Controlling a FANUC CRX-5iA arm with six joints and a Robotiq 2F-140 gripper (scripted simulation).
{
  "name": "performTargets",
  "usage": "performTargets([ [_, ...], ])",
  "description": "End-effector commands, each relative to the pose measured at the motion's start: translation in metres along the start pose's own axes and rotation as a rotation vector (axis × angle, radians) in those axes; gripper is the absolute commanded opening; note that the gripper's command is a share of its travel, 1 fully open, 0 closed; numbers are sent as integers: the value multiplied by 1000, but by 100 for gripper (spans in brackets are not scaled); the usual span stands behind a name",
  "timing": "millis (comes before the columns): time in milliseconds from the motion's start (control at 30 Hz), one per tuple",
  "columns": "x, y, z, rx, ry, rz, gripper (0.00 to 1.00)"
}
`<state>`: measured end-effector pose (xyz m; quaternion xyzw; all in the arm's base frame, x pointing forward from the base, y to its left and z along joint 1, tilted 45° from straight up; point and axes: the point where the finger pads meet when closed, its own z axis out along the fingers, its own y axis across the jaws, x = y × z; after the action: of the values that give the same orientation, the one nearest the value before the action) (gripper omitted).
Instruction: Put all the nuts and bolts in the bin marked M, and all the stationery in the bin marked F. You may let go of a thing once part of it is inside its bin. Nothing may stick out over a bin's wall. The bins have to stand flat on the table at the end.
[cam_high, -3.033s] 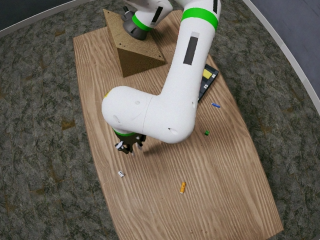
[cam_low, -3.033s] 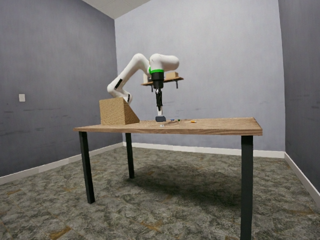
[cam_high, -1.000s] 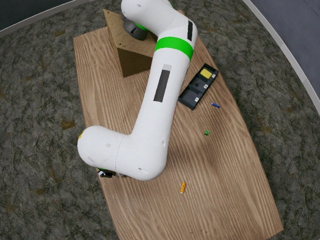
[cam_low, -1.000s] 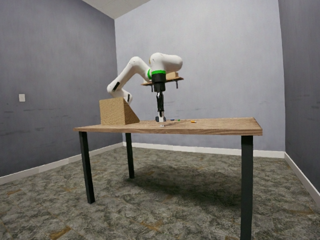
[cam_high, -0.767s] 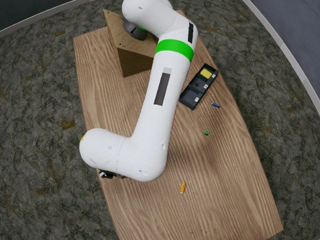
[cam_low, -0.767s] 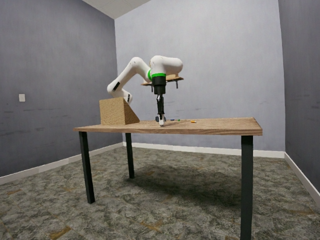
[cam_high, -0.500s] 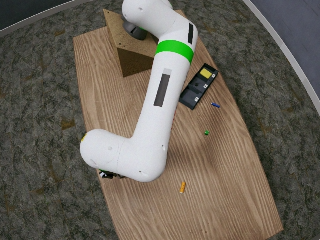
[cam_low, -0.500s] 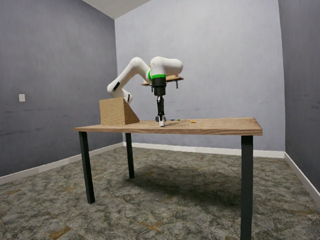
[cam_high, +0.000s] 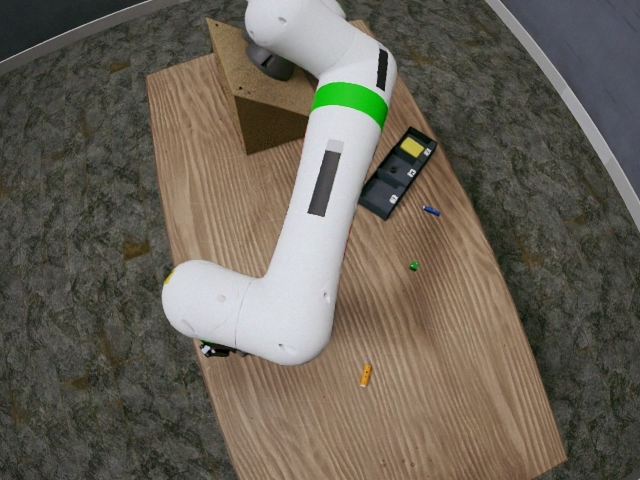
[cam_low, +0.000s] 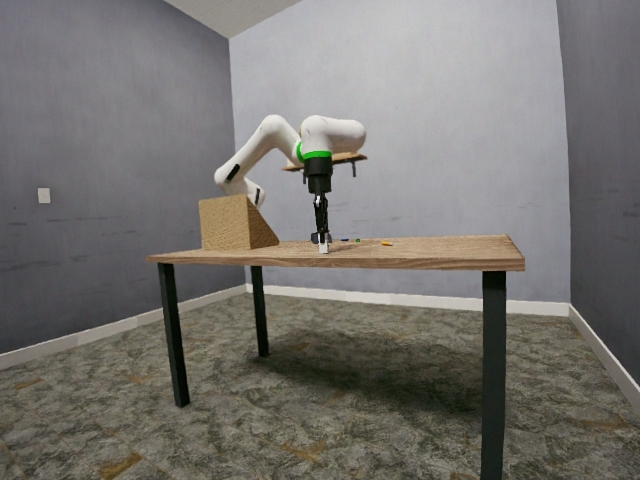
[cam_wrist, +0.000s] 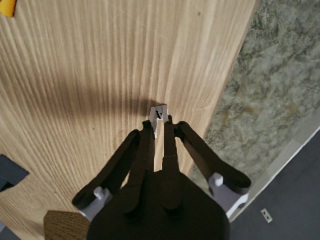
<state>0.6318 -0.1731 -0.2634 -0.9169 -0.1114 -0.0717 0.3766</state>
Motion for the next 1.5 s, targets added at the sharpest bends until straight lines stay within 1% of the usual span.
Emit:
performTargets([
  [0,0,0,0,-1,0,0,15],
  [967,0,0,0,-1,0,0,15],
  [1233,0,0,-27,-1,0,0,15],
  [1300,0,0,-27,-1,0,0,15],
  [1467,0,0,-44,-1,0,0,15],
])
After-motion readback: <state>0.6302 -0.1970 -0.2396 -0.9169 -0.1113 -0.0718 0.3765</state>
